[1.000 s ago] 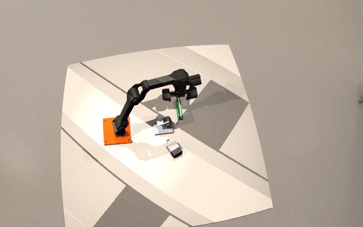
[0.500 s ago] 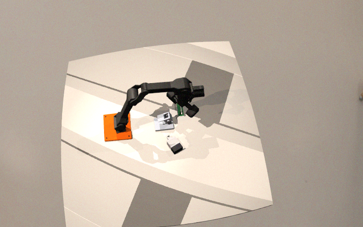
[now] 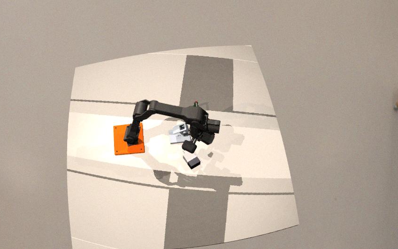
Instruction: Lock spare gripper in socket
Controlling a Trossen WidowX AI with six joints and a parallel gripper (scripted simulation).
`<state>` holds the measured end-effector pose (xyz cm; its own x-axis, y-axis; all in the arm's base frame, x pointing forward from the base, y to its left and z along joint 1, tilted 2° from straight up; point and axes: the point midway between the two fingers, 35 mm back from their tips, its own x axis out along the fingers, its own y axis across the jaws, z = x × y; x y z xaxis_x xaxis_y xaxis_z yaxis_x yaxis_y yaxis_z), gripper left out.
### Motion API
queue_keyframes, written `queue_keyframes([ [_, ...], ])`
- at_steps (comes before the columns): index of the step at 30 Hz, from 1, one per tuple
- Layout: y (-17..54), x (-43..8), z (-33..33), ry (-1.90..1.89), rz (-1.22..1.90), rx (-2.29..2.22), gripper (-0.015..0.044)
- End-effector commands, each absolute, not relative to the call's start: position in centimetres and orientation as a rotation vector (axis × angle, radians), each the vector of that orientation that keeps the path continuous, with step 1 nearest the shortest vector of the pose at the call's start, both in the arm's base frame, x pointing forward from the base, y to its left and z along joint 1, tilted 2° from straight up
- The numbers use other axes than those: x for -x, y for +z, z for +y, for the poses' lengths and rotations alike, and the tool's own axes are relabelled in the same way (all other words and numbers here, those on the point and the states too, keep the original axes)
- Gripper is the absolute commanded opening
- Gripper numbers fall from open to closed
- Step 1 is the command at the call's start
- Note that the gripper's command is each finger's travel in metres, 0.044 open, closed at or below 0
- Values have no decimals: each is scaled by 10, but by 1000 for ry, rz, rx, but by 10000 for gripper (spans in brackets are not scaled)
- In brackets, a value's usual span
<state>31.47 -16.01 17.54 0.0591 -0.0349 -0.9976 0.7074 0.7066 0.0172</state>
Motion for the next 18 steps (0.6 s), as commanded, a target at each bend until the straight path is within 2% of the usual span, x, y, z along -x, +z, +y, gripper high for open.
queue_keyframes([
  [1, 166, -282, -194, -1024, 1265, -974, 440],
  [11, 164, -284, -200, -1024, 1264, -974, 440],
  [18, 134, -286, -201, -1025, 1264, -975, 440],
])
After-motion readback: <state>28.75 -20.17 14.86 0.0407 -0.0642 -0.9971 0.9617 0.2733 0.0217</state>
